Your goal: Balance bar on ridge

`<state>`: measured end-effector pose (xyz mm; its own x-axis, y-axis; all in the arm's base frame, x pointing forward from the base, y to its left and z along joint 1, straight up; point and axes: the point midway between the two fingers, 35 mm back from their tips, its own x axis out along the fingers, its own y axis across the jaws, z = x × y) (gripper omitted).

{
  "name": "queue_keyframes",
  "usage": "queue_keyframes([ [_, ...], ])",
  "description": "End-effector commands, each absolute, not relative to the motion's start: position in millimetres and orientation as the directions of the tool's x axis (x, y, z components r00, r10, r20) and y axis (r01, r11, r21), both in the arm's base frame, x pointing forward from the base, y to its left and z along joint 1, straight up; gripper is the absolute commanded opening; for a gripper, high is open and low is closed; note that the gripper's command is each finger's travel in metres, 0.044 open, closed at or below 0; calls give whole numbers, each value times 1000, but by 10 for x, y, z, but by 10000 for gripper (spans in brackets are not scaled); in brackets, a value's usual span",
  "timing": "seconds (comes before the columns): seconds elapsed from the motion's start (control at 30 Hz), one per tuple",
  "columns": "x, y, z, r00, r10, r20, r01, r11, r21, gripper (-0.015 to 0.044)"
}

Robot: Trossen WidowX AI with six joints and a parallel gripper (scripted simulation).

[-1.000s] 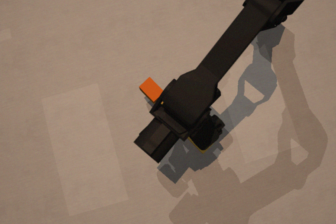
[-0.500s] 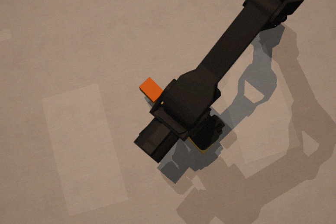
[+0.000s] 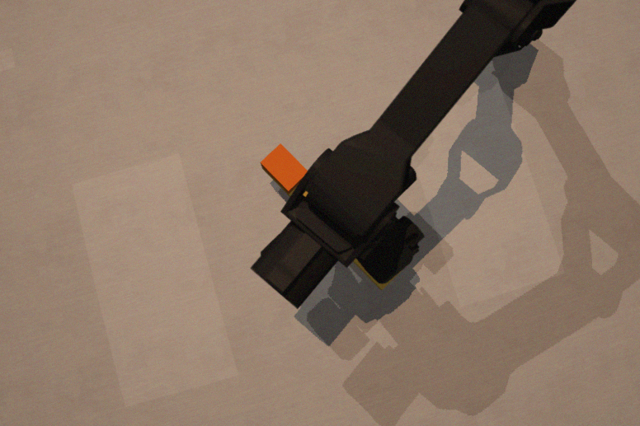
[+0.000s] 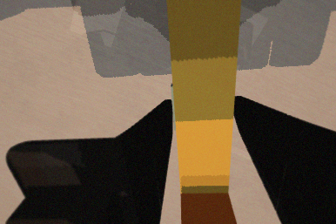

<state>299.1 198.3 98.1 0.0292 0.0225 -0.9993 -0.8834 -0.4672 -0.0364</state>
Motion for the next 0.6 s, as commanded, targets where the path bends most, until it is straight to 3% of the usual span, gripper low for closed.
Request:
queue_keyframes([
  [0.0, 2991, 1983, 981, 29, 23, -999, -883, -467, -37, 185],
  [0.2, 2991, 1983, 981, 29, 23, -999, -883, -467, -37, 185],
  [0.5, 2991, 1983, 981, 29, 23, -999, -883, -467, -37, 421],
  [0.57, 2991, 1983, 981, 29, 23, -999, -883, -467, -37, 440],
])
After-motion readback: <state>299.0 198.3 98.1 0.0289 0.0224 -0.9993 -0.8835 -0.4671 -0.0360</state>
